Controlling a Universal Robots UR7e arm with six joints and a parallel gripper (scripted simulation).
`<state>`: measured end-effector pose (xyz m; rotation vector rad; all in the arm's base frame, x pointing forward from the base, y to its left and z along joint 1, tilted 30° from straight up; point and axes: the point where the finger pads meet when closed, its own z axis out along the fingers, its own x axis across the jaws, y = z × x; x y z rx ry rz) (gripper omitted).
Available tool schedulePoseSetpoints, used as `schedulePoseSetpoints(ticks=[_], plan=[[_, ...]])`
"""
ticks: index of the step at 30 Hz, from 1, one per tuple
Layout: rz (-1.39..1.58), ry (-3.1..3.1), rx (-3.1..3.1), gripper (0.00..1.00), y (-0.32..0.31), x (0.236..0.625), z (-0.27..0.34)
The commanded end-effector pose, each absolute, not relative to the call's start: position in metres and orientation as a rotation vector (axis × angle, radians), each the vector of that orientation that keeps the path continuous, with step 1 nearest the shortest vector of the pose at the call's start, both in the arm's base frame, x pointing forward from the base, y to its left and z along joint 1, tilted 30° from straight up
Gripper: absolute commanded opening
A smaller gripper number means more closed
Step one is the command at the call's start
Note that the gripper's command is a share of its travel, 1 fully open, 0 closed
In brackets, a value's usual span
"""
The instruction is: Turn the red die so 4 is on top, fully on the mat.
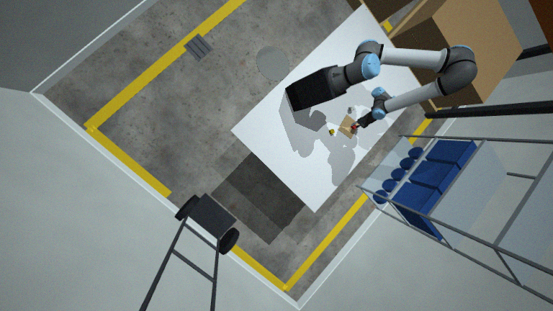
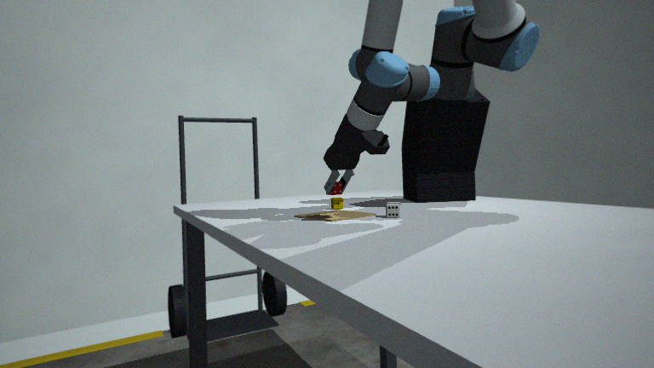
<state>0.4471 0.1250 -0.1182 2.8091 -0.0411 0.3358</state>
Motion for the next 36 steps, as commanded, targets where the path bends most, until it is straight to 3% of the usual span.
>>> schedulePoseSetpoints(ticks=[1,36], plan=[[0.337,-0.042,2.809,0.57,0.1184,0.4446,-0.1051],[0.345,-0.01,3.011,0.57,0.112,0.4419,-0.0999]])
